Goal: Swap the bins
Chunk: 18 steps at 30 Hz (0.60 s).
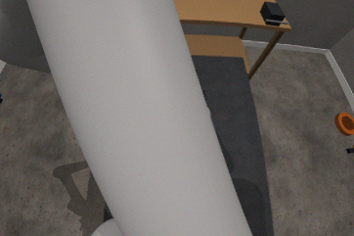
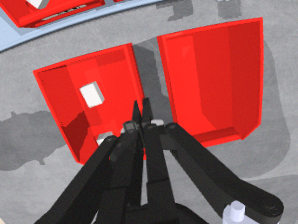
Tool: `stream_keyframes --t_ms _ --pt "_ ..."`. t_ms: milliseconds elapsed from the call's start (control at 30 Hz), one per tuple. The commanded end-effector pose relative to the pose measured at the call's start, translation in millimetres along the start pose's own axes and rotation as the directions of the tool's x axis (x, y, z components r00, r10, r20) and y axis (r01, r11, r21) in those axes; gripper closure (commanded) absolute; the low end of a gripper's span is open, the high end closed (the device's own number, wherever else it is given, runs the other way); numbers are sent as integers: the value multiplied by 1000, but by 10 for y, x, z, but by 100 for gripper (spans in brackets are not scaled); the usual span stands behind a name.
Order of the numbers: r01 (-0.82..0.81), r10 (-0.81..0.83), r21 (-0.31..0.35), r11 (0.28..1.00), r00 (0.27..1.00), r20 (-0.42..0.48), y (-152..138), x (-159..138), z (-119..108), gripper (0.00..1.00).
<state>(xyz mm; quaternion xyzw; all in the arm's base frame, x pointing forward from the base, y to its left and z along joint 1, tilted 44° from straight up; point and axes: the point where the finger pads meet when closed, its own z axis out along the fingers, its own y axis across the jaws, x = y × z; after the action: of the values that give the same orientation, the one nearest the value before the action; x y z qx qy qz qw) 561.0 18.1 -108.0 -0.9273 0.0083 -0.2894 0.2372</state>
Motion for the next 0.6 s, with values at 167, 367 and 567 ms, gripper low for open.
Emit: stream_keyframes --t_ms 167,367,567 --pt "0 0 -1 1000 1000 -1 4 4 -92 90" --pt "0 0 -1 1000 1000 -1 3 4 -237 90" --pt "0 0 -1 1000 1000 -1 3 4 -299 90"
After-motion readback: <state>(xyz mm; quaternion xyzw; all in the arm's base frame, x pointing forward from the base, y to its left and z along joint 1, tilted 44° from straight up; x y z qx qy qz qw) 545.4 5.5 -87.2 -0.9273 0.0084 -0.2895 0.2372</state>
